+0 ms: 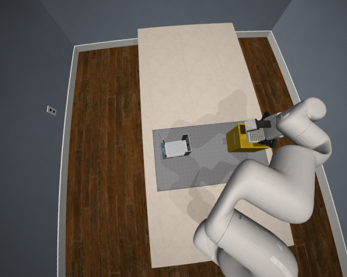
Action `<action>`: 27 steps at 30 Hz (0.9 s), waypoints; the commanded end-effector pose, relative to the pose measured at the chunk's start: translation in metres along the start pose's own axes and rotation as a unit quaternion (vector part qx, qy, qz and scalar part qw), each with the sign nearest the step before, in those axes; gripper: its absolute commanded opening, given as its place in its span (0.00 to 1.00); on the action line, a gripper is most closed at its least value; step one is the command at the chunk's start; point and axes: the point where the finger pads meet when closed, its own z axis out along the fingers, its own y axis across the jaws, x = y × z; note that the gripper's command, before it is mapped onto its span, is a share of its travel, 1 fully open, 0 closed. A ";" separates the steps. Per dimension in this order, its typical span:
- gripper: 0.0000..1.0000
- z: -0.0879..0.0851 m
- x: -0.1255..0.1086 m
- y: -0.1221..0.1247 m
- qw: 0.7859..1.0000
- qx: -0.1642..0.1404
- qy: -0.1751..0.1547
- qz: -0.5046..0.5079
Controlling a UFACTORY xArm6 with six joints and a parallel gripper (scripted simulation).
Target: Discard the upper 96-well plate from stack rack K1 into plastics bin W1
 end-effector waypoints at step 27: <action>0.00 0.003 0.000 0.001 1.000 -0.002 -0.001 0.000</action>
